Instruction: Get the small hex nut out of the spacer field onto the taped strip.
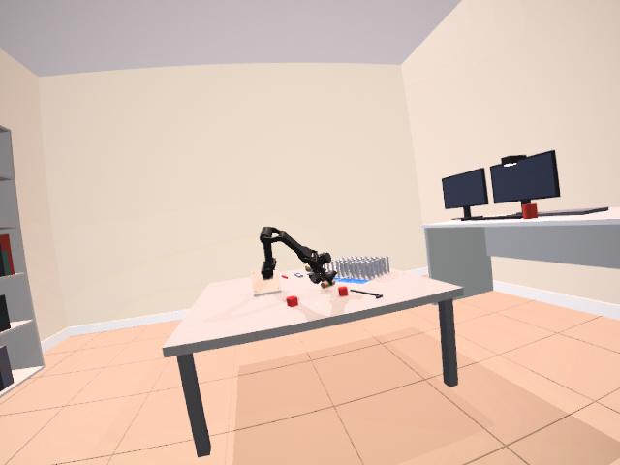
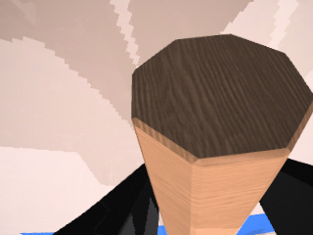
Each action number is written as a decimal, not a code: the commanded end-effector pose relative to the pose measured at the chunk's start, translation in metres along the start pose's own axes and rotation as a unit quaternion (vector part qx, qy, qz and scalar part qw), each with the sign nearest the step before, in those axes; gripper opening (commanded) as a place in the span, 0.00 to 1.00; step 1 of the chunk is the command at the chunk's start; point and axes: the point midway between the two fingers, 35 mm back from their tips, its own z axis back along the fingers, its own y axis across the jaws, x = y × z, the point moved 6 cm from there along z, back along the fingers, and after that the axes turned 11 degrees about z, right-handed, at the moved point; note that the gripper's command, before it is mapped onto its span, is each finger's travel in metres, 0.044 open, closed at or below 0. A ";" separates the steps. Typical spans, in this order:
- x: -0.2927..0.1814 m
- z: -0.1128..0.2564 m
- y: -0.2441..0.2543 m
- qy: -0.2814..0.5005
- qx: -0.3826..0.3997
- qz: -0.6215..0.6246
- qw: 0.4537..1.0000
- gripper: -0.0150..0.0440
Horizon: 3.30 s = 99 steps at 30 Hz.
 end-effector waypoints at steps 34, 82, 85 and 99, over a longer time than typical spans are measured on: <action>0.010 0.015 -0.002 0.002 -0.001 0.002 1.000 0.25; -0.019 0.111 0.009 0.002 -0.006 -0.002 1.000 0.25; -0.027 0.124 0.010 0.002 -0.006 -0.003 1.000 0.25; -0.040 0.147 0.013 -0.008 -0.002 0.063 0.998 0.25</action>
